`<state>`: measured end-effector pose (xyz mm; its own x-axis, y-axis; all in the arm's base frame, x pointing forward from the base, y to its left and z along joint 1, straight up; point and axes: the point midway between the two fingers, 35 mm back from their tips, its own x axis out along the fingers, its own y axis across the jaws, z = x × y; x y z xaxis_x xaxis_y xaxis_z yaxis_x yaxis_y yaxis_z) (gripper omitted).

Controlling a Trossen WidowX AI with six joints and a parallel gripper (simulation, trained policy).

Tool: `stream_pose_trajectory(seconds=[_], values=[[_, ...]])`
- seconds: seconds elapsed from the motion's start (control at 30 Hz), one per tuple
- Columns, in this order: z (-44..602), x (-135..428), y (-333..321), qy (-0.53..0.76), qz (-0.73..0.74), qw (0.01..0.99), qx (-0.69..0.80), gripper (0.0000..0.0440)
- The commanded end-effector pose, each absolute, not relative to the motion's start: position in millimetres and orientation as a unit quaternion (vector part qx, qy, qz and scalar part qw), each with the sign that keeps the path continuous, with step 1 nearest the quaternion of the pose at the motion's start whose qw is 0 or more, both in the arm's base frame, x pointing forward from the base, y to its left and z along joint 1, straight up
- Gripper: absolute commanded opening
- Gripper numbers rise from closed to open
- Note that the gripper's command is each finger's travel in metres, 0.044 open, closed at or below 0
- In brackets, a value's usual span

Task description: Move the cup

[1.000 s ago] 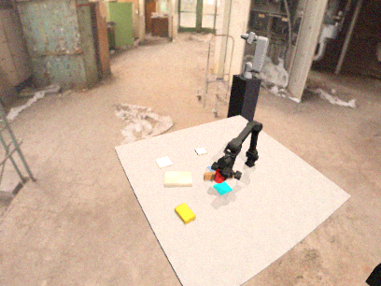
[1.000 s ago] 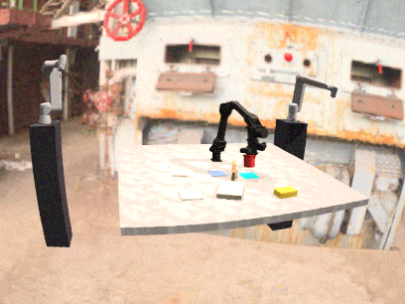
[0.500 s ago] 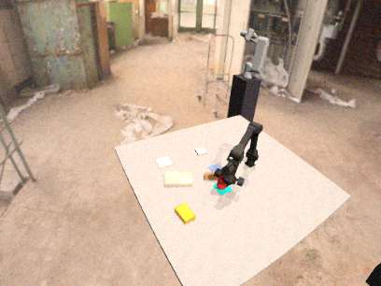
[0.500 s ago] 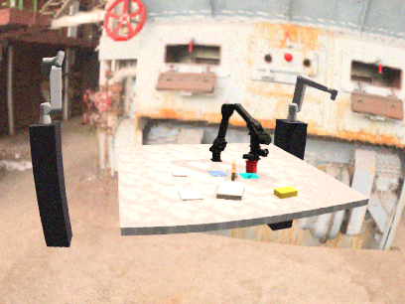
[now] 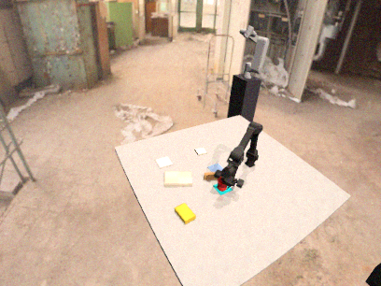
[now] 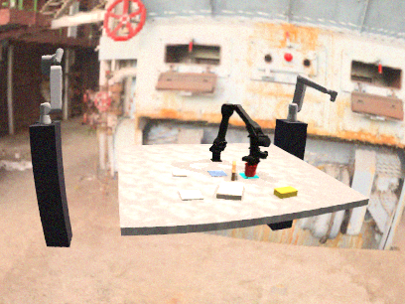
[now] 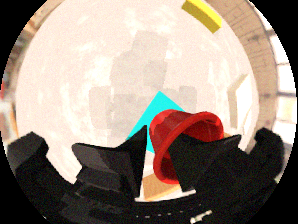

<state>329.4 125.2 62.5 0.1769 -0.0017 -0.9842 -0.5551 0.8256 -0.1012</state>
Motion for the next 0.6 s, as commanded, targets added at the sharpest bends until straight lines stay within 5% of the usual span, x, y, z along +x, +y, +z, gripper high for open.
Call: stream_pose_trajectory(seconds=[0.0, 0.57], values=[[73, 333, 127, 0.598, 0.192, 0.747, -0.217, 0.0123], [106, 315, 124, 0.573, 0.212, 0.768, -0.194, 0.0191]])
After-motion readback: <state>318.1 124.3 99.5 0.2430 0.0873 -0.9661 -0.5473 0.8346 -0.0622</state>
